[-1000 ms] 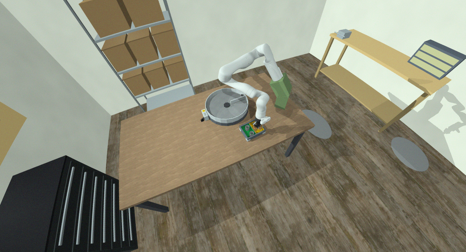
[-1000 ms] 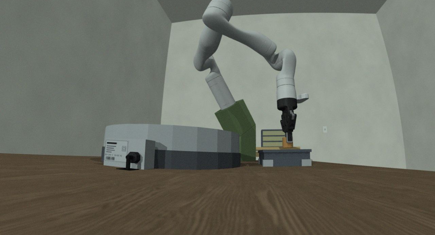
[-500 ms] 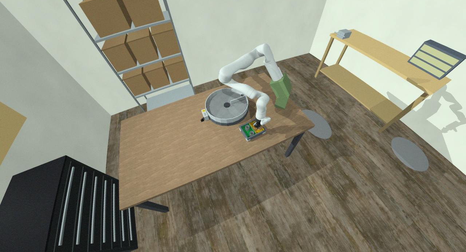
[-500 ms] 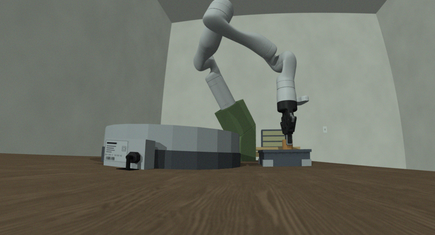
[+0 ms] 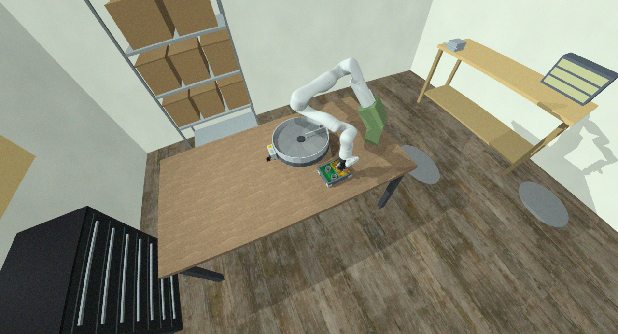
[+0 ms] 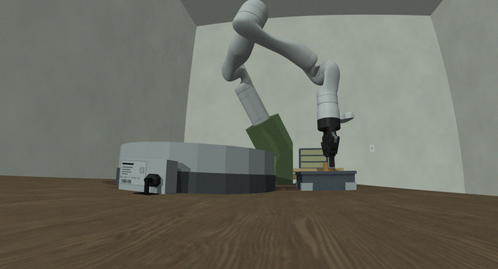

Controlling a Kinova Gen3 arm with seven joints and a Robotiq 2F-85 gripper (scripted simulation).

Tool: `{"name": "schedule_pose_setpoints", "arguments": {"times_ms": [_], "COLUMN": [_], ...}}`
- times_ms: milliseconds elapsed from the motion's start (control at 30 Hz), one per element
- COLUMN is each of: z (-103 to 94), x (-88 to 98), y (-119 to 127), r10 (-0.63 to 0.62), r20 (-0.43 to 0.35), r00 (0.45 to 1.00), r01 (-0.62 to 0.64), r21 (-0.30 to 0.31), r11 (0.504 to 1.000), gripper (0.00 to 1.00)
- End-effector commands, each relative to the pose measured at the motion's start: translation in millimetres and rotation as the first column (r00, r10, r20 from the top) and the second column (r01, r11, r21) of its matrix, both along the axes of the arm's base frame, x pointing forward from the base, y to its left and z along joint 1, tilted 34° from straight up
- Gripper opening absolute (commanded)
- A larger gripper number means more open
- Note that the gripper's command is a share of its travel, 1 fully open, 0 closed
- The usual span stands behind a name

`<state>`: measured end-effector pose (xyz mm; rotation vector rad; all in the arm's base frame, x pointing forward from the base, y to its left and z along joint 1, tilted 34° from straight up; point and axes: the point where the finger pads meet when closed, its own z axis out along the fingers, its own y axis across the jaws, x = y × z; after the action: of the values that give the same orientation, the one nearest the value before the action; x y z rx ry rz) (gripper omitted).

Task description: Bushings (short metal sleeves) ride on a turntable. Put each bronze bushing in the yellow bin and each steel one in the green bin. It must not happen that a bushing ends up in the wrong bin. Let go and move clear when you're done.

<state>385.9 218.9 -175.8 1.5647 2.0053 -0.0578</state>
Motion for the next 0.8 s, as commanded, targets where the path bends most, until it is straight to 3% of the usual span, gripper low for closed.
{"name": "schedule_pose_setpoints", "arguments": {"times_ms": [0,767], "z": [0.0,-9.9], "x": [-0.3,4.7], "y": [0.7,-3.8], "r10": [0.001,0.001], "r20": [0.000,0.000], "r00": [1.000,1.000], "r01": [-0.001,-0.001], "r21": [0.001,0.001], "r11": [1.000,1.000], "gripper": [0.00,0.00]}}
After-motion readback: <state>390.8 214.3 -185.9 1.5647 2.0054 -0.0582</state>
